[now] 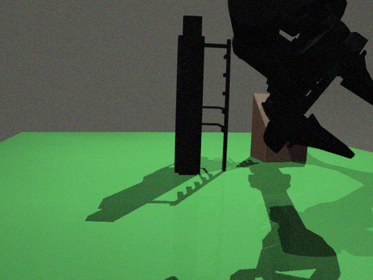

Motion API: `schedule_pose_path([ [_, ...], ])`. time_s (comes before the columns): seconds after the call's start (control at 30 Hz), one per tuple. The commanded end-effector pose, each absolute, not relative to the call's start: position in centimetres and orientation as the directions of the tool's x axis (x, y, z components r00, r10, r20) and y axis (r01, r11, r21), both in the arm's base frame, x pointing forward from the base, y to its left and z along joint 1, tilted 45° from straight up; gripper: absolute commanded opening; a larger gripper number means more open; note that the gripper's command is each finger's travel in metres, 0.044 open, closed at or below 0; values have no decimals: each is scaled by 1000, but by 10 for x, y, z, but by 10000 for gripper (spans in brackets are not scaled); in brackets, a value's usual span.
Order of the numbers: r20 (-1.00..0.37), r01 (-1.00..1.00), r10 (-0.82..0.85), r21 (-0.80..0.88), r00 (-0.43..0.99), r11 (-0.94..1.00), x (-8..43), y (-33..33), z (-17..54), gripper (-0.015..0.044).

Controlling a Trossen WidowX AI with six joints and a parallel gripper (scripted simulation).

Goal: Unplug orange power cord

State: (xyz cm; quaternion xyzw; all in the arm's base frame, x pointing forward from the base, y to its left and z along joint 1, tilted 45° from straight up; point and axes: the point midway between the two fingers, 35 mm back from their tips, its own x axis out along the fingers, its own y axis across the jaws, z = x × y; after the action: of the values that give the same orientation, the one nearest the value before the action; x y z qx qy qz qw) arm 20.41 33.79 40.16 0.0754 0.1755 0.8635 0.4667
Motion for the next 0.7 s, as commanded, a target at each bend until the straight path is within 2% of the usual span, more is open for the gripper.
schedule_pose_path([
  [0.0,-35,-781,835,377,-550,-498,205,338,401,374],
  [0.1,-52,-795,865,425,-499,-433,222,332,393,295],
  [0.27,-123,-789,945,588,-304,-177,279,302,360,164],
  [0.47,-226,-661,972,740,-68,126,339,250,318,160],
  [0.67,-336,-426,932,829,138,362,383,185,276,160],
])
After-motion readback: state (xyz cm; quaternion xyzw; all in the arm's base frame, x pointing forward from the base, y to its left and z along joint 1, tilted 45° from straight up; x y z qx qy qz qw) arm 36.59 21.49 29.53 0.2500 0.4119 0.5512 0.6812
